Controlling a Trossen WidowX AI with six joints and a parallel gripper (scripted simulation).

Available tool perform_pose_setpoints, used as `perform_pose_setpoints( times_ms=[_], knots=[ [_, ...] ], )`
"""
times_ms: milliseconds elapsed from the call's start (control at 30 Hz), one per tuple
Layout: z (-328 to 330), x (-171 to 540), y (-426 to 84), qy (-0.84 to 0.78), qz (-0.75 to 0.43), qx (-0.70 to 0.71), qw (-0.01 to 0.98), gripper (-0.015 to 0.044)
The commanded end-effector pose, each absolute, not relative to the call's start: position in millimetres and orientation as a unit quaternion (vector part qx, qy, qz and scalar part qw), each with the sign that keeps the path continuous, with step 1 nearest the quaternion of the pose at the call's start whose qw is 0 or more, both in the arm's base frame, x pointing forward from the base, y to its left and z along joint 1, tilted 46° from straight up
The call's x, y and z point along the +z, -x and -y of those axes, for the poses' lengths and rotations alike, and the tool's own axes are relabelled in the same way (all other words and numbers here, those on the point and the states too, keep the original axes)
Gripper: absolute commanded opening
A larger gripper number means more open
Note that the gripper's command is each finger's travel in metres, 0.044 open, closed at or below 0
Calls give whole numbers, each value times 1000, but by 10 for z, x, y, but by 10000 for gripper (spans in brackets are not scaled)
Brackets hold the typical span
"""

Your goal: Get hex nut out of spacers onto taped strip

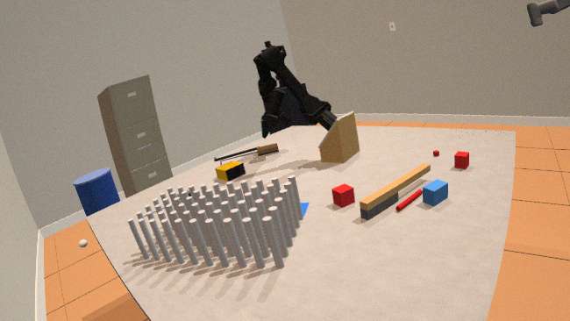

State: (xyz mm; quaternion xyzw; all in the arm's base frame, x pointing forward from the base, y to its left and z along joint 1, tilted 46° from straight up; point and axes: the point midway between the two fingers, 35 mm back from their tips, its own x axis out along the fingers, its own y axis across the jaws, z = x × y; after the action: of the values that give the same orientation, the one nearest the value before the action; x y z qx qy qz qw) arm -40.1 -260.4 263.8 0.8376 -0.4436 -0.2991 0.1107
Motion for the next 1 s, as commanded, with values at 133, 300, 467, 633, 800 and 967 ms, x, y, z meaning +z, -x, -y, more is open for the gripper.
perform_pose_setpoints(
  times_ms=[133,300,467,633,800,967],
  knots=[
    [2701,2529,415,-838,444,-300,105,280],
    [2761,2475,418,-838,444,-300,105,280],
    [2820,2421,417,-838,444,-300,105,280],
    [2877,2367,414,-838,444,-299,105,280],
    [2934,2313,408,-838,444,-298,106,280],
    [2988,2260,399,-838,445,-298,106,280]
  ],
)
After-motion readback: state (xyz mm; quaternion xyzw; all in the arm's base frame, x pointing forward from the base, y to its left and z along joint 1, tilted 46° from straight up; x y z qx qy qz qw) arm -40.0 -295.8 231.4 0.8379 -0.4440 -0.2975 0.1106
